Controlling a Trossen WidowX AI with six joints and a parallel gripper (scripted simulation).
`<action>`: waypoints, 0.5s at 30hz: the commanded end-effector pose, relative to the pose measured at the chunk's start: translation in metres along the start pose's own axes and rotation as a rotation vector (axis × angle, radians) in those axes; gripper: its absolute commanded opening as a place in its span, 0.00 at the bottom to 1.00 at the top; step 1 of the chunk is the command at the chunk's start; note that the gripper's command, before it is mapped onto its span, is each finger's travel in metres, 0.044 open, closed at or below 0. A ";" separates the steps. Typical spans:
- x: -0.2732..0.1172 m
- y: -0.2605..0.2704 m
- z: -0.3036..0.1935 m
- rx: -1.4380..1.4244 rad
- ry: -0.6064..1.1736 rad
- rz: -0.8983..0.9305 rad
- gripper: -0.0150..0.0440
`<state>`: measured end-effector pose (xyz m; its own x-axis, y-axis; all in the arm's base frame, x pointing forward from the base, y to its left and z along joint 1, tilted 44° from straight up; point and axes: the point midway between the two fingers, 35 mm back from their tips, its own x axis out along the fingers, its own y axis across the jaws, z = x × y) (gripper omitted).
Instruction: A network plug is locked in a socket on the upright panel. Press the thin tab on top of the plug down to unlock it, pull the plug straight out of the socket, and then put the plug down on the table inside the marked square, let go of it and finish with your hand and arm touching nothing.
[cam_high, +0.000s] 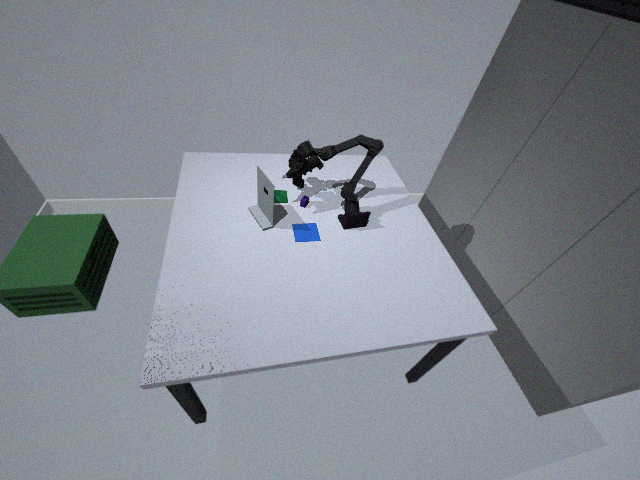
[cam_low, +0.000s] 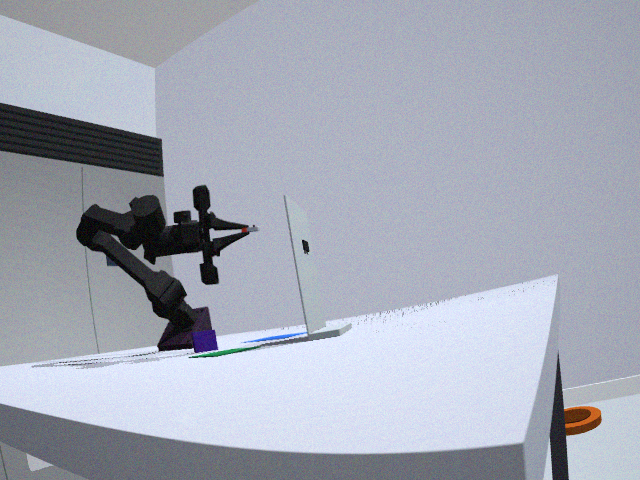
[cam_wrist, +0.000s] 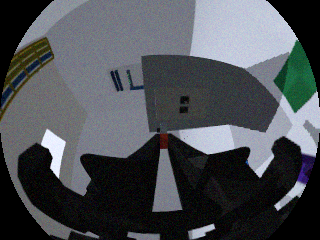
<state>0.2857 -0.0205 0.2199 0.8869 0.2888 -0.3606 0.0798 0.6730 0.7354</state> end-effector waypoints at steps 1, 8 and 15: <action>0.010 -0.009 -0.009 0.069 0.026 -0.053 0.25; 0.027 -0.023 -0.027 0.173 0.061 -0.152 0.25; 0.041 -0.038 -0.046 0.259 0.086 -0.259 0.25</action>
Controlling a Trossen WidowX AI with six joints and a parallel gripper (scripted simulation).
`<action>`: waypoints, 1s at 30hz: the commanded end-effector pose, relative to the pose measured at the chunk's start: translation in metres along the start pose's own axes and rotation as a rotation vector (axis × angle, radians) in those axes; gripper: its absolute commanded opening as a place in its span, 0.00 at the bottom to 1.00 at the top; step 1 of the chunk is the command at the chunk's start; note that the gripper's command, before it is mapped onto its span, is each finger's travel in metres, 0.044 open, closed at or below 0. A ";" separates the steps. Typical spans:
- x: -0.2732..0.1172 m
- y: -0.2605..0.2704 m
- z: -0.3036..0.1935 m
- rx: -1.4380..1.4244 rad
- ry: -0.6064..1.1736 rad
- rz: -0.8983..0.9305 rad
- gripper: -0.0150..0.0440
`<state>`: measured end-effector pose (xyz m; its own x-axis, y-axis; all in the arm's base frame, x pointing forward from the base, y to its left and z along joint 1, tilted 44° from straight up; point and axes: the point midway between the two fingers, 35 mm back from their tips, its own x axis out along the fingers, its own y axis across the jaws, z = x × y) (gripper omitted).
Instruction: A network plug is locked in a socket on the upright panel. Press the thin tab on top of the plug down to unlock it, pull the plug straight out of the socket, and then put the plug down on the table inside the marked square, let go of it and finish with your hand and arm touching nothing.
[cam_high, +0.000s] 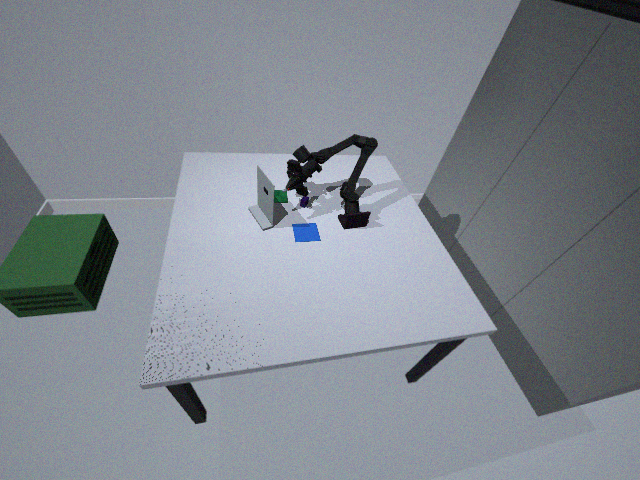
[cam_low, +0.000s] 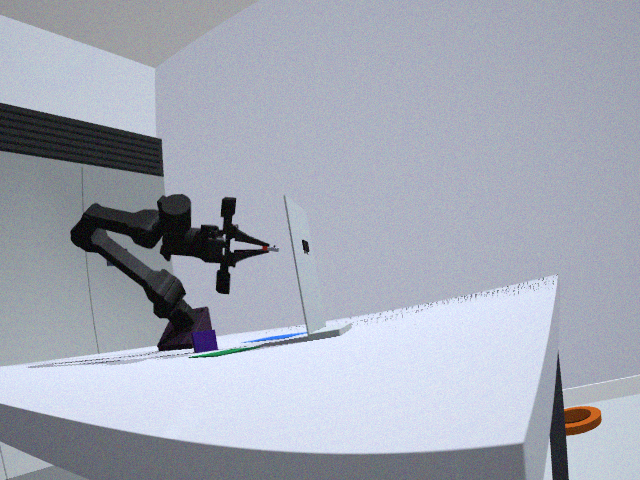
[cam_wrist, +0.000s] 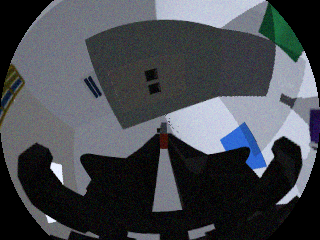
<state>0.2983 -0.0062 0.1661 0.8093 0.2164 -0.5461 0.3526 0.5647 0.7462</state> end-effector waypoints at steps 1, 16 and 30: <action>0.011 -0.011 -0.011 0.056 0.014 -0.072 0.25; 0.038 -0.044 -0.046 0.181 0.004 -0.306 0.25; 0.050 -0.072 -0.076 0.224 -0.077 -0.501 0.25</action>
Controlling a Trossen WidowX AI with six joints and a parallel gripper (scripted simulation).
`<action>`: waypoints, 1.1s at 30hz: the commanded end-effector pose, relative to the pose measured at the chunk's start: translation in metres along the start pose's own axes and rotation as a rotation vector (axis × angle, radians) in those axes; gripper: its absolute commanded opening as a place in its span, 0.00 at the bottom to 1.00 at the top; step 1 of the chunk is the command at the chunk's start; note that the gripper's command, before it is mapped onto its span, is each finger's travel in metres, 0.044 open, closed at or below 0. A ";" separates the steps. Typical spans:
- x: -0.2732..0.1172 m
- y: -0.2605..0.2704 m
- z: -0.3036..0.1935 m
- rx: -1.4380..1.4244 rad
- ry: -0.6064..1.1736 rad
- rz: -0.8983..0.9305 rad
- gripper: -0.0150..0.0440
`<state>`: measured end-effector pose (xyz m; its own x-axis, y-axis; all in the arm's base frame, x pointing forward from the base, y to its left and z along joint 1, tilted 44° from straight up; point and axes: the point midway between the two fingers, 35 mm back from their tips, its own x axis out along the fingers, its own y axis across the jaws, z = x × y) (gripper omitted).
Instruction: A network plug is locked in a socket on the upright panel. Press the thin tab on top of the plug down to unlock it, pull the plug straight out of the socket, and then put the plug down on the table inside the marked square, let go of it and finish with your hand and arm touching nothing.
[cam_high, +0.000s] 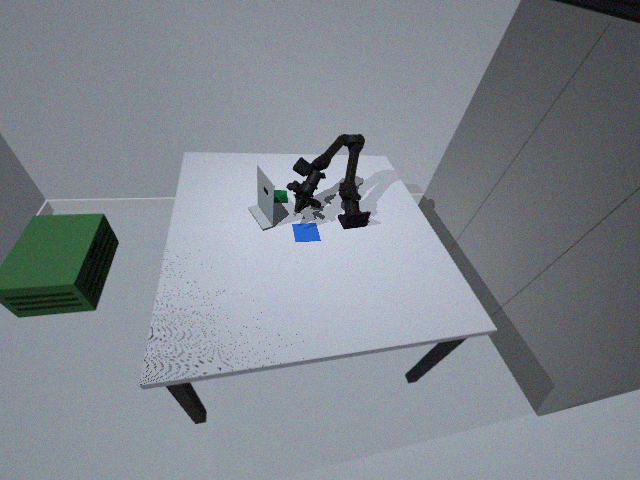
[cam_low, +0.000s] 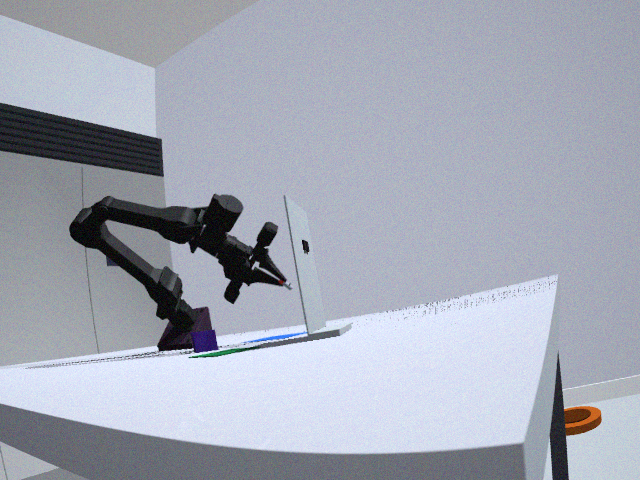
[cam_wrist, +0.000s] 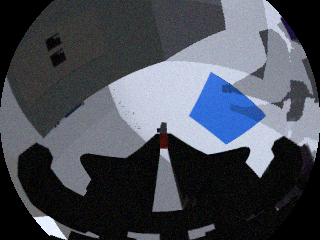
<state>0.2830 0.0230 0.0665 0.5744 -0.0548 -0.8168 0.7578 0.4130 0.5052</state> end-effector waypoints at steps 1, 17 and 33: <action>0.006 -0.011 -0.007 0.014 -0.036 -0.058 0.25; 0.016 -0.038 -0.026 0.018 -0.221 -0.183 0.25; 0.014 -0.055 -0.038 -0.026 -0.451 -0.182 0.25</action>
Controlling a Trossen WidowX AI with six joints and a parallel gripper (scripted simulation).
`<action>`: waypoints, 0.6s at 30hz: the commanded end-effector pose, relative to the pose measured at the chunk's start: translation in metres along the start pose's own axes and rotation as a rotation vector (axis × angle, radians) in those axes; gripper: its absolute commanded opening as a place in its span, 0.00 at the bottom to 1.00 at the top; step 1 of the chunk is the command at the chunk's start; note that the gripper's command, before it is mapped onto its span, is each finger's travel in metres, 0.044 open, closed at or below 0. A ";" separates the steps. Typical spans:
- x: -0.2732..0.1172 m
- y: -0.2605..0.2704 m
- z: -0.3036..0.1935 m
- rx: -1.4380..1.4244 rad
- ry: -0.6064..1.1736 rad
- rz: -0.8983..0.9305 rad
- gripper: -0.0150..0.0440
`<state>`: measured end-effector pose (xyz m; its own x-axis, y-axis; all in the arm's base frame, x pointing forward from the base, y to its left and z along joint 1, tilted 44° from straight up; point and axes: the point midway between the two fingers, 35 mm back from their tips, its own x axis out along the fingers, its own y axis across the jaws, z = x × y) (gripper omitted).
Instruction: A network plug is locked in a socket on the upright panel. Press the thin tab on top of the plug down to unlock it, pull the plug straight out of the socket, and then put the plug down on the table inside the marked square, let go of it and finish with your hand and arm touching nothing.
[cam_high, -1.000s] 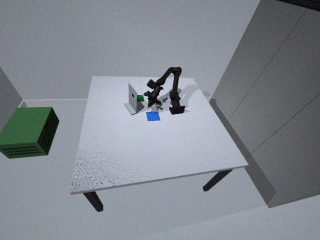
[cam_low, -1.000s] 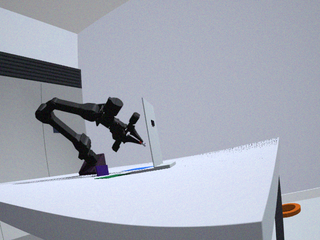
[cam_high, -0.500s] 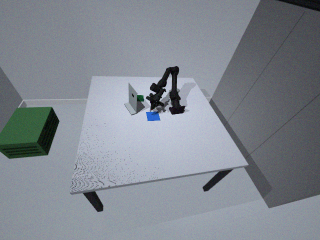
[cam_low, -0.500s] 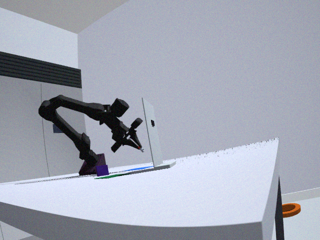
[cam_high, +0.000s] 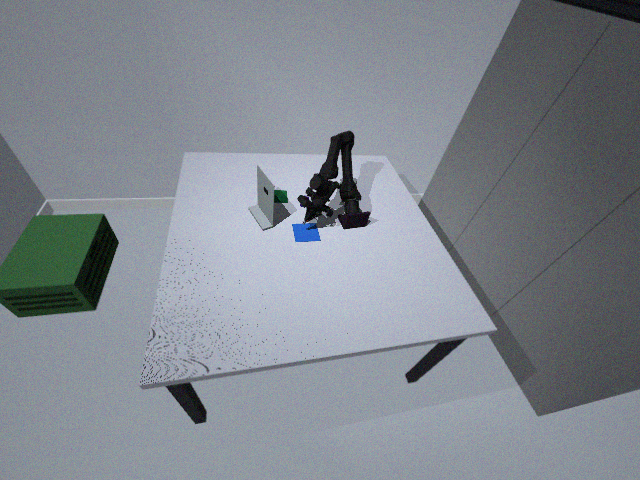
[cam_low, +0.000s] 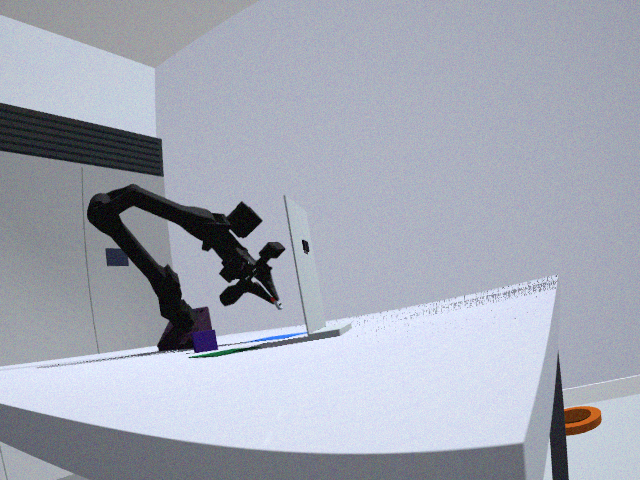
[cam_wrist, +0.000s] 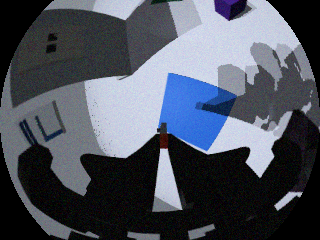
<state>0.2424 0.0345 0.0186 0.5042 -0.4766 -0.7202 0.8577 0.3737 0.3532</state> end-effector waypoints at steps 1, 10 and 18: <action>-0.001 -0.006 -0.001 -0.008 -0.067 0.012 0.25; -0.003 -0.008 -0.002 -0.014 -0.118 0.034 0.25; 0.005 -0.012 -0.003 -0.014 -0.116 0.032 0.25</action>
<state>0.2355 0.0338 0.0128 0.5452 -0.5459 -0.6362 0.8370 0.3978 0.3758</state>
